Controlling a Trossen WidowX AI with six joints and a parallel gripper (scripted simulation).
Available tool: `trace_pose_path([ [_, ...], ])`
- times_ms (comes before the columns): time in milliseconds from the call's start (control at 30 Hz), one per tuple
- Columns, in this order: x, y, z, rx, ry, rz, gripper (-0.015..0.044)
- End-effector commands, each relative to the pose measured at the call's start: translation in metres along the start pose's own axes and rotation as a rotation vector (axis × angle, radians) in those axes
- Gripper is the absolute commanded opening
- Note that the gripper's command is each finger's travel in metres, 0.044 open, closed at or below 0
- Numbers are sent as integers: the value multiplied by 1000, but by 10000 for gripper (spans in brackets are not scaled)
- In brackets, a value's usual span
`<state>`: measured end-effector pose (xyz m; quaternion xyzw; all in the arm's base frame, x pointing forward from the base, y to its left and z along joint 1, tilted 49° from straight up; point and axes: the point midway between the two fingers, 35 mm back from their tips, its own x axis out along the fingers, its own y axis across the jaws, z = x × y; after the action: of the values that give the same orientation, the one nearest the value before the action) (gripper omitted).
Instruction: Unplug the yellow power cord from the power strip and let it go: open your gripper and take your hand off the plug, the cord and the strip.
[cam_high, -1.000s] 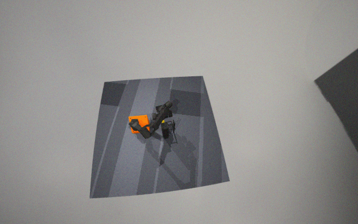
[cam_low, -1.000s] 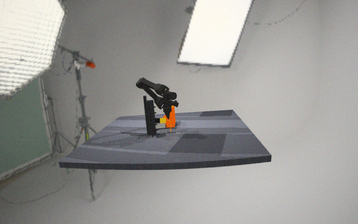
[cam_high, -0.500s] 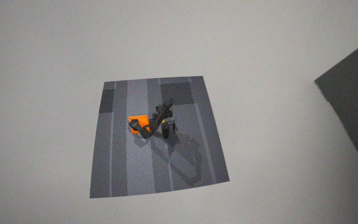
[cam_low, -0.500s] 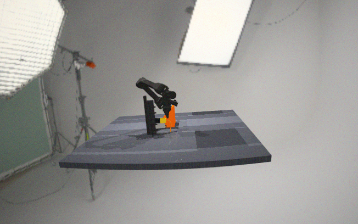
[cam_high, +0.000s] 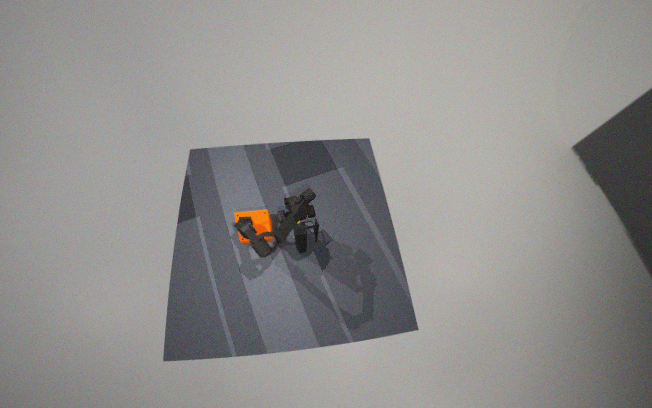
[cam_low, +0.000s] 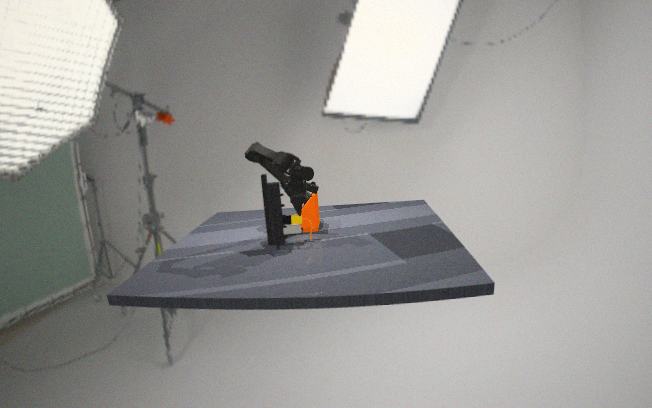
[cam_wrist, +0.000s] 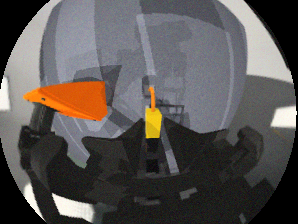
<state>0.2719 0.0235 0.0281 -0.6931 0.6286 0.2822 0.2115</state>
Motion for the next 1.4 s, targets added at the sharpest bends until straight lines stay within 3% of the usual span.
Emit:
trace_pose_path([
  [0,-1,1,-8,-1,2,-4,160],
  [533,11,1,-9,-1,3,-4,160],
  [667,9,0,-9,5,-1,-3,55],
  [933,9,0,-9,5,-1,-3,2],
  [1367,8,-2,8,3,-3,-4,0],
])
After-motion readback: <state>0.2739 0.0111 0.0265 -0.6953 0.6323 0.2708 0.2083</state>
